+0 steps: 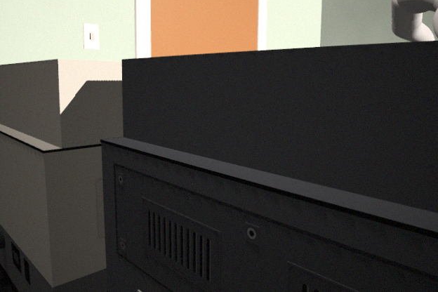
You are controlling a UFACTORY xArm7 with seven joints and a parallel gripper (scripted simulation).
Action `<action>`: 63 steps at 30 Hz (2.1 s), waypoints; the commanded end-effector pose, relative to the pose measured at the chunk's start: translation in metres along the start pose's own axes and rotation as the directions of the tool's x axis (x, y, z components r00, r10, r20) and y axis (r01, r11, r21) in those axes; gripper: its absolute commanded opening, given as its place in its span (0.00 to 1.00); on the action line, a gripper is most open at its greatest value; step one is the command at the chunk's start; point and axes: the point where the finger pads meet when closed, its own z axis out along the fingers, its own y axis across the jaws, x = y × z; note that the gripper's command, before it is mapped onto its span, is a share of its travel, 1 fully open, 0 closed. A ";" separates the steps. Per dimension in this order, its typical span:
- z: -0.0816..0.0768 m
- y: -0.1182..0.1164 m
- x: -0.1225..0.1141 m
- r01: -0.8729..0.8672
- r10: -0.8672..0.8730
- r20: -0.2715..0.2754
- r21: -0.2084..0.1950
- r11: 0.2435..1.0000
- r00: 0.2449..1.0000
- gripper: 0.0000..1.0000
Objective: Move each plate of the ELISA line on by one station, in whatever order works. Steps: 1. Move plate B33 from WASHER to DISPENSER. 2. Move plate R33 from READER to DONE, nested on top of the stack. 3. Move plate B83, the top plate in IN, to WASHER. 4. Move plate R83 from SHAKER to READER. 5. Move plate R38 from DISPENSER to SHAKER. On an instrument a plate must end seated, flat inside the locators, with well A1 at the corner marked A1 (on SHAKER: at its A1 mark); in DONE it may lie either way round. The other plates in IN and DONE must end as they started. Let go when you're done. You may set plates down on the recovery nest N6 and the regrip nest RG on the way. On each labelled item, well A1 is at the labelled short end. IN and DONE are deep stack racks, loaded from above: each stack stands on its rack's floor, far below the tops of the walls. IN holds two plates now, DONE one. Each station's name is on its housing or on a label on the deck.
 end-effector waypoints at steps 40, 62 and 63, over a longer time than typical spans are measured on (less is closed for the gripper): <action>0.006 0.001 -0.002 0.000 0.000 0.004 -0.004 1.000 1.000 1.00; -0.003 0.001 -0.002 0.000 0.000 0.004 -0.004 1.000 1.000 1.00; -0.005 0.001 -0.002 0.000 0.000 0.004 -0.004 1.000 1.000 1.00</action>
